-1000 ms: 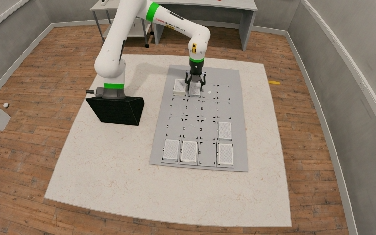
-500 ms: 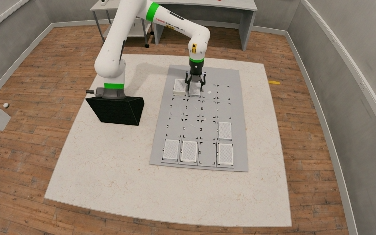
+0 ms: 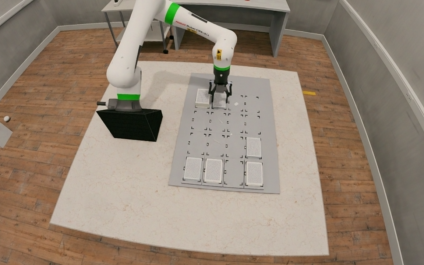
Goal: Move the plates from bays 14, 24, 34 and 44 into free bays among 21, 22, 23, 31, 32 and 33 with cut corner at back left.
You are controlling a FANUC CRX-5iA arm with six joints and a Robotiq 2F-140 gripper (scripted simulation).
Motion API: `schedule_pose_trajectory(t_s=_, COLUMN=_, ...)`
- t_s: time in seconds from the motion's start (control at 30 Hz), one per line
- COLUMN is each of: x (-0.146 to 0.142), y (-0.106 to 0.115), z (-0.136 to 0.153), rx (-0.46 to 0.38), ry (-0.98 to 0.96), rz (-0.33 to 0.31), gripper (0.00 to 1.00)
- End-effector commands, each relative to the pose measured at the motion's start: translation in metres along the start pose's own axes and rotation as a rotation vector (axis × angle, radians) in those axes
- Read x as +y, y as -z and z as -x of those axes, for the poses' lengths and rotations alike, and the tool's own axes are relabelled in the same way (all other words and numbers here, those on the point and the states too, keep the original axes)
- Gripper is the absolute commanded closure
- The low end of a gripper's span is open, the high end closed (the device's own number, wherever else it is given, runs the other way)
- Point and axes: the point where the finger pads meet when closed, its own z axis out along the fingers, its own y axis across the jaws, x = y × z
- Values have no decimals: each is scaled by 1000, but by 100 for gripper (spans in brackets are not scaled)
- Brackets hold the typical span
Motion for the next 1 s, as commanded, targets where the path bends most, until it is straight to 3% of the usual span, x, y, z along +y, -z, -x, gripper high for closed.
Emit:
schedule_pose_trajectory(t_s=0.0, x=-1, y=1, z=0, rx=0, ry=1, rz=-2, gripper=90)
schedule_pose_trajectory(t_s=0.53, x=-1, y=1, z=0, rx=0, ry=1, rz=-2, gripper=90)
schedule_pose_trajectory(t_s=0.57, x=-1, y=1, z=0, rx=0, ry=1, rz=-2, gripper=30)
schedule_pose_trajectory(t_s=0.97, x=-1, y=1, z=0, rx=0, ry=1, rz=-2, gripper=30)
